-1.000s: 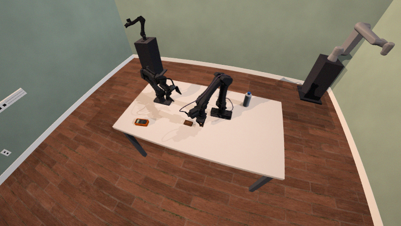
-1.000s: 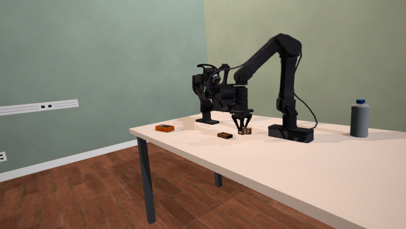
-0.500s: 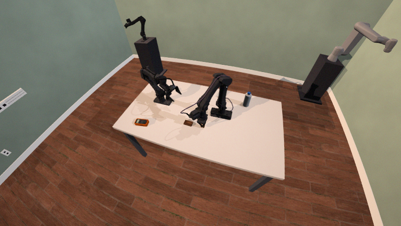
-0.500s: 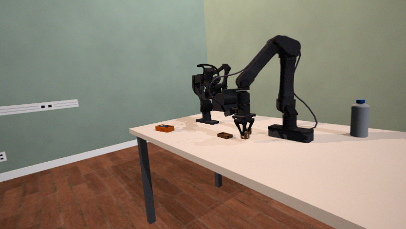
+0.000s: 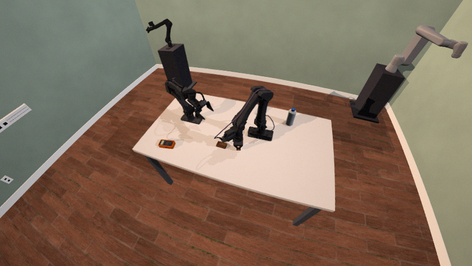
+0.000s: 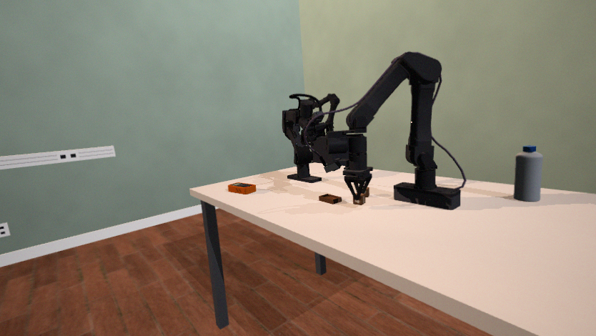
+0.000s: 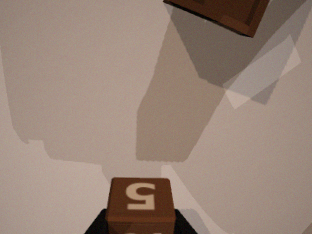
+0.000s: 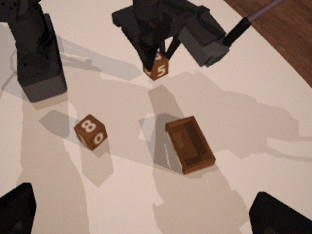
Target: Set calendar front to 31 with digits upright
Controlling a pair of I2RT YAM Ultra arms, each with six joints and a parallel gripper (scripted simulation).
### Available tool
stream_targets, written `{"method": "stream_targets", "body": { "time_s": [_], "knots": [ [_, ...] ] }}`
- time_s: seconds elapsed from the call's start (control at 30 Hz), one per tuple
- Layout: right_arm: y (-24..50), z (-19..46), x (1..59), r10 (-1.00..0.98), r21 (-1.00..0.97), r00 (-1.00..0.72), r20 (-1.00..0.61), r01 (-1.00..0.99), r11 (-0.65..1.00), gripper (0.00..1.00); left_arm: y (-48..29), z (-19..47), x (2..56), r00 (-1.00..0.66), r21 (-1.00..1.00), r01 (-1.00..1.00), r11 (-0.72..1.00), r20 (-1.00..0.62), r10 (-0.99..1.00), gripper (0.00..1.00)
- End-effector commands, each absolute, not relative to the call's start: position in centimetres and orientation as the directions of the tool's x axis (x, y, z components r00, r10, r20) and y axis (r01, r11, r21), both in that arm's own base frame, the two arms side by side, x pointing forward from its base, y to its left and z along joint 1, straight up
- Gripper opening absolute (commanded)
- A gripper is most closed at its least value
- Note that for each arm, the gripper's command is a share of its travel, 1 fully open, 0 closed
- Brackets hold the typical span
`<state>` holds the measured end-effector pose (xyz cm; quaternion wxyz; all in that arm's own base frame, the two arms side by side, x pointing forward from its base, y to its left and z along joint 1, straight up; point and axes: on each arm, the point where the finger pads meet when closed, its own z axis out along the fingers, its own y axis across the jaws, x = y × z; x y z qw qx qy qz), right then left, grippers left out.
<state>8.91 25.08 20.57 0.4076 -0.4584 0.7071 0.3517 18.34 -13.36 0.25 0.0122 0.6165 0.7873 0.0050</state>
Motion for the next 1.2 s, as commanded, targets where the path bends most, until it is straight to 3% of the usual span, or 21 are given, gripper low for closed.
{"method": "stream_targets", "body": {
  "time_s": [0.0,0.13,0.57,0.63,0.97,1.17],
  "knots": [
    [24.92,22.04,9.28,-0.313,0.124,-0.237,-0.92,-0.931,0.343,1.0,-13.59,0.25,18.98,-0.469,0.034,0.882,0.469,-0.016,0.883,0.26],
    [24.92,22.04,9.28,-0.313,0.124,-0.237,-0.92,-0.931,0.343,1.0,-13.59,0.25,18.96,-0.54,0.031,0.841,0.54,-0.016,0.842,0.26],
    [24.92,22.04,9.28,-0.313,0.124,-0.237,-0.92,-0.931,0.343,1.0,-13.49,0.24,18.65,-0.897,0.012,0.441,0.897,-0.001,0.441,0.26],
    [24.92,22.04,9.28,-0.313,0.124,-0.237,-0.92,-0.931,0.343,1.0,-13.49,0.24,18.65,-0.897,0.012,0.441,0.897,-0.001,0.441,0.26],
    [24.92,22.04,9.28,-0.313,0.124,-0.237,-0.92,-0.931,0.343,1.0,-13.56,0.24,18.64,-0.998,0.007,0.057,0.998,0.007,0.057,0.26],
    [24.92,22.04,9.28,-0.313,0.124,-0.237,-0.92,-0.931,0.343,1.0,-13.48,0.24,18.73,-1.0,0.008,0.023,1.0,0.006,0.023,0.26]
  ]
}}
